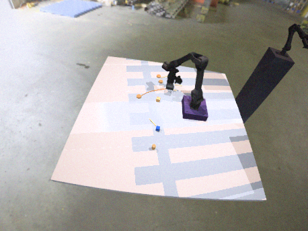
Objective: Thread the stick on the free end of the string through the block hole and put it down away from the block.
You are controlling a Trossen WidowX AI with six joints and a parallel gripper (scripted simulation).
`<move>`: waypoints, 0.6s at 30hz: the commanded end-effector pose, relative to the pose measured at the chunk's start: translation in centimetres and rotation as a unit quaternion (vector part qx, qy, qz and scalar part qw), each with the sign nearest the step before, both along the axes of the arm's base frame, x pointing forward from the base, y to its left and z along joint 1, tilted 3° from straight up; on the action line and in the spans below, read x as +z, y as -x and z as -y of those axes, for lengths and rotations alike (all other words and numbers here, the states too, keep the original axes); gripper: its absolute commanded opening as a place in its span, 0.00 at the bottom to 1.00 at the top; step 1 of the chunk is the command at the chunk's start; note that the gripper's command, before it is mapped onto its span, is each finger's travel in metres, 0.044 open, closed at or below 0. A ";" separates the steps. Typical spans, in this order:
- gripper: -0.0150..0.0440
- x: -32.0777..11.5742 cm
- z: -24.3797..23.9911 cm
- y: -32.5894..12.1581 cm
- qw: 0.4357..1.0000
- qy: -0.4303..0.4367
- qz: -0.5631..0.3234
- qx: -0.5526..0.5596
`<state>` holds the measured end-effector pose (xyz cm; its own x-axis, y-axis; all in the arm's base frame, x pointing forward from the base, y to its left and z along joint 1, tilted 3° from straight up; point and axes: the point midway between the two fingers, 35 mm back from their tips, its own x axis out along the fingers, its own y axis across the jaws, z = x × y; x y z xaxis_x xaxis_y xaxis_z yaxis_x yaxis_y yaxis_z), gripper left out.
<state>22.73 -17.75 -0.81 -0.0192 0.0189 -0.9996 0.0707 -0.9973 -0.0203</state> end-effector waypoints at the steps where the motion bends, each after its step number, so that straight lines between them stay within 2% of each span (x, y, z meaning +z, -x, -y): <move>1: 0.25 0.9 0.2 -0.2 1.000 0.004 0.005 0.000; 18: 0.25 3.1 0.1 -0.1 1.000 0.004 0.005 0.000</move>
